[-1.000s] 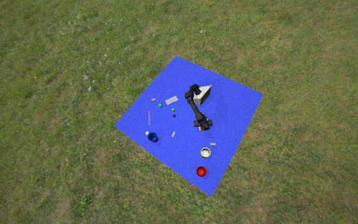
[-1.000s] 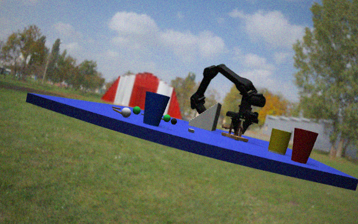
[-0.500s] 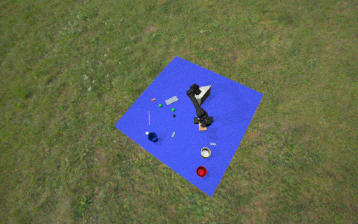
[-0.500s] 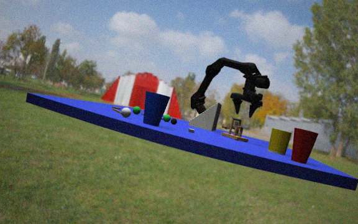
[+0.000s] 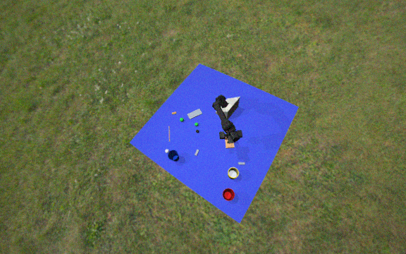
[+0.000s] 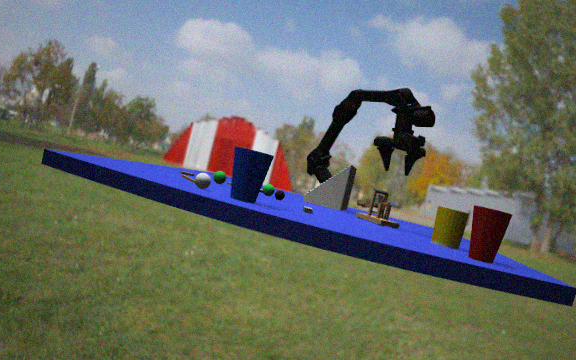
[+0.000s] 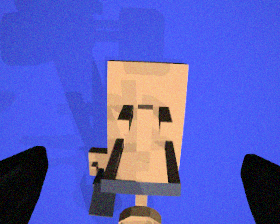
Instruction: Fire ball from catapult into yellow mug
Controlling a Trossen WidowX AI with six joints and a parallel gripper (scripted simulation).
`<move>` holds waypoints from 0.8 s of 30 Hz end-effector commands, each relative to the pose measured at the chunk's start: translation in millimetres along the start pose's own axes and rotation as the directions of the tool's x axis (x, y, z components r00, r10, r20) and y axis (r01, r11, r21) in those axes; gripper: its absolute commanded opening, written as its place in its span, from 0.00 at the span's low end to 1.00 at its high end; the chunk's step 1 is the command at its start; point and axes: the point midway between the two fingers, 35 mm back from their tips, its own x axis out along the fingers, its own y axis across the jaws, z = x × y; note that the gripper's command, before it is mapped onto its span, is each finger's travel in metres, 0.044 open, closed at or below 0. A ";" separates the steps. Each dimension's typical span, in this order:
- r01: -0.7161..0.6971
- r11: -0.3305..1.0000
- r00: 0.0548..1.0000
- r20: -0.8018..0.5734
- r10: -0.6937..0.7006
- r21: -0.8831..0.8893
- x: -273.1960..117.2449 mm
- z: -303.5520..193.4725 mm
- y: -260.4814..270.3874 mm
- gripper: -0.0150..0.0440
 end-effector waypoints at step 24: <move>0.062 0.847 0.998 -0.045 -0.045 0.528 69.8 -148.0 -293.4 0.76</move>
